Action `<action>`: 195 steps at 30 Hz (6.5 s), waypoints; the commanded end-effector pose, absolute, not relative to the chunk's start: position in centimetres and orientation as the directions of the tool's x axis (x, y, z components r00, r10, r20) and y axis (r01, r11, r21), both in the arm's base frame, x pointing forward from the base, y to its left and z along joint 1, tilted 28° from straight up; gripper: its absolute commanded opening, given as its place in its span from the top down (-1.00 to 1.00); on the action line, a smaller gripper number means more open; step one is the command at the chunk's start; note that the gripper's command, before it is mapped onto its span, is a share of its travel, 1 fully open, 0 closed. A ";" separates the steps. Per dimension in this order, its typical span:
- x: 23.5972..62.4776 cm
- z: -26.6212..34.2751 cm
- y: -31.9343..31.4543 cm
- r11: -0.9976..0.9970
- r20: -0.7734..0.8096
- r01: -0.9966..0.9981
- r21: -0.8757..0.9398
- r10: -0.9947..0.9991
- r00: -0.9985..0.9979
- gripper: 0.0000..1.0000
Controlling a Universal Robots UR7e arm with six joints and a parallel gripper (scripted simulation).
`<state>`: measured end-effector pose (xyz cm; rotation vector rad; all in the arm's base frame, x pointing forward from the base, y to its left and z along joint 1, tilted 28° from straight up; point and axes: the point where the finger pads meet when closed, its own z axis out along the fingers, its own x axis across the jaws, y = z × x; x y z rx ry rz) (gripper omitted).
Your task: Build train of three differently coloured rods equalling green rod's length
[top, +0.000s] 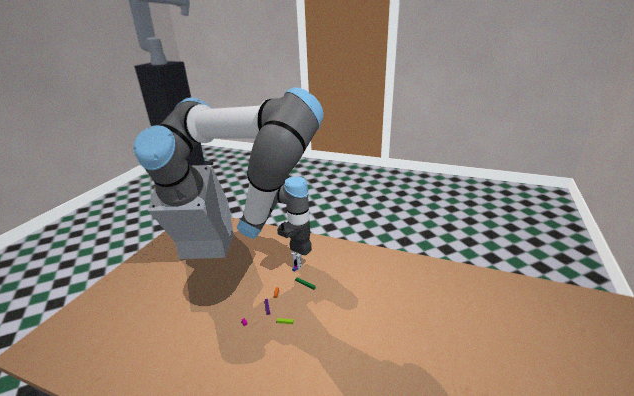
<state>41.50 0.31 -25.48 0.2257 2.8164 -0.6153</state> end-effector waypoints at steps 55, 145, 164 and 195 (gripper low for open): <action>39.7 -17.6 4.1 0.899 -0.275 0.202 -0.388 0.097 -0.957 -0.07; 46.8 -12.2 -6.8 0.541 0.192 -0.734 -0.410 -0.736 -0.649 -1.00; 48.1 -9.7 -12.4 0.102 0.374 -0.959 -0.266 -0.906 -0.200 -1.00; 47.8 -7.5 -17.6 -0.312 0.469 -0.947 -0.074 -0.849 0.243 -1.00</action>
